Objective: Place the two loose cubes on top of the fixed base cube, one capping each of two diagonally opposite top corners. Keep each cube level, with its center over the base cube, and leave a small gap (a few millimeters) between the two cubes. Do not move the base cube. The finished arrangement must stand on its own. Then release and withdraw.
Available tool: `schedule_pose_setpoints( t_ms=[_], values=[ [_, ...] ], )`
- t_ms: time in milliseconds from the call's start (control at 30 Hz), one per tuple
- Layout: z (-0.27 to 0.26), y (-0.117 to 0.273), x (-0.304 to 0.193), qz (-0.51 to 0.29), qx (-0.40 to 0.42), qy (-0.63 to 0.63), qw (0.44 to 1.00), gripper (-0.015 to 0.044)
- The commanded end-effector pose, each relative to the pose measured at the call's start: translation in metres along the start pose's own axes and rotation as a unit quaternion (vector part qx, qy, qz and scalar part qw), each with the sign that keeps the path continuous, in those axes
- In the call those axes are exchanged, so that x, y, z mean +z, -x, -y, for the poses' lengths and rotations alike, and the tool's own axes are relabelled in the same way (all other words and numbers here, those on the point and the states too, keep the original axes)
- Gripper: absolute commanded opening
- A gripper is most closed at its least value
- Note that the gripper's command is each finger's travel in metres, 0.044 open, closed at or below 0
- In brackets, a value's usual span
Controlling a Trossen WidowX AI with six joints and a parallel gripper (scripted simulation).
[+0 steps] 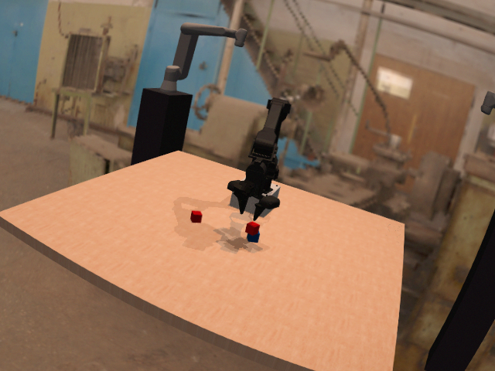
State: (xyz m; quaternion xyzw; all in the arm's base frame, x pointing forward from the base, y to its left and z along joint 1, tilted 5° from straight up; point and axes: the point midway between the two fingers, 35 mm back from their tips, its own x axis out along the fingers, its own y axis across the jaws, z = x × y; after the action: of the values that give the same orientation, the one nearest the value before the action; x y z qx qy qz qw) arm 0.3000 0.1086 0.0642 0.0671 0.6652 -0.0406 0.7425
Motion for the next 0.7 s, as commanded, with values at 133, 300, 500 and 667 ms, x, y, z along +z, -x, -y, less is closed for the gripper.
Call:
schedule_pose_setpoints(
  t_ms=[133, 300, 500, 667],
  values=[
    [0.053, 0.012, 0.031, 0.012, -0.004, -0.08, 0.997, 0.0265],
    [0.082, 0.018, 0.042, 0.016, -0.007, -0.121, 0.992, 0.0265],
    [0.124, 0.027, 0.05, 0.01, -0.008, -0.181, 0.983, 0.0265],
    [0.163, 0.035, 0.053, 0.005, -0.008, -0.234, 0.972, 0.0265]
  ],
)
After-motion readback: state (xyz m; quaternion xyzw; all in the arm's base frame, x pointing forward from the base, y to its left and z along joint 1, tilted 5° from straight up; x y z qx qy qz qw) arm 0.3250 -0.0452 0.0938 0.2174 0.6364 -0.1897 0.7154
